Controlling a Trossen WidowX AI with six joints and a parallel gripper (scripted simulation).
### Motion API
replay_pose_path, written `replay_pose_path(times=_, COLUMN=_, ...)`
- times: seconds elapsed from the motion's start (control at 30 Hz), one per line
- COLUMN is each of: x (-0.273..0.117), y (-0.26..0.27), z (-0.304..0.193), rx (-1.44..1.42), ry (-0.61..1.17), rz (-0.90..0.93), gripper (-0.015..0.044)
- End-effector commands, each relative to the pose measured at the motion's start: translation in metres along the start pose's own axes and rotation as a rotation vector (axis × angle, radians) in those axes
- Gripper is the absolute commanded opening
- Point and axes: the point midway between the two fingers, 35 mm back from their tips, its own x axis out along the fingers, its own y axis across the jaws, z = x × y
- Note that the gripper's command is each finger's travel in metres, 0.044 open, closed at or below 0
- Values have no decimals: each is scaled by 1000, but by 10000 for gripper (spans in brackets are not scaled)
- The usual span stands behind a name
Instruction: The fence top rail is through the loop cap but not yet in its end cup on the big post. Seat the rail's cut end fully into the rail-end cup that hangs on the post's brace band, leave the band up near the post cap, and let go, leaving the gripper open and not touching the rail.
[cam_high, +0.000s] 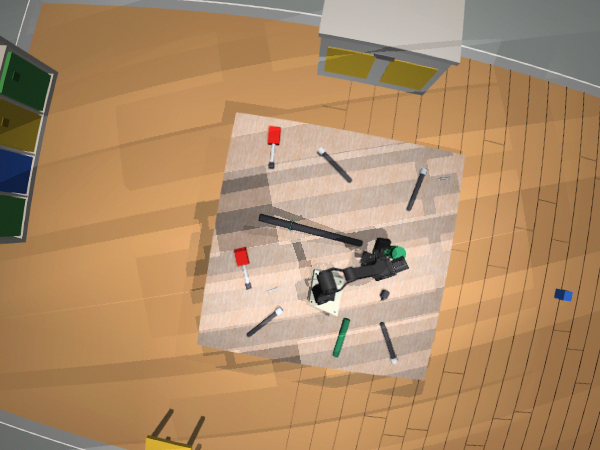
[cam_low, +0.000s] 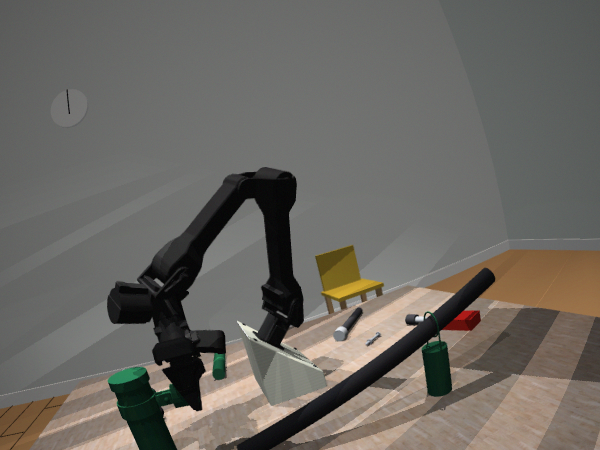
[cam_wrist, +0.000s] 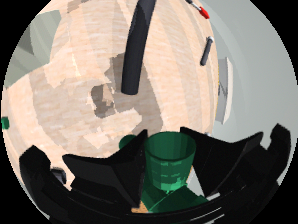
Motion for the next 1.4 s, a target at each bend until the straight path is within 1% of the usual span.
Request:
replay_pose_path(times=0.0, x=0, y=-2, z=0, rx=18, ry=16, rz=-1, gripper=0)
replay_pose_path(times=0.67, x=6, y=-12, z=-1, rx=121, ry=74, rz=-1, gripper=0)
replay_pose_path(times=1.37, x=5, y=-9, z=0, rx=92, ry=56, rz=2, gripper=0)
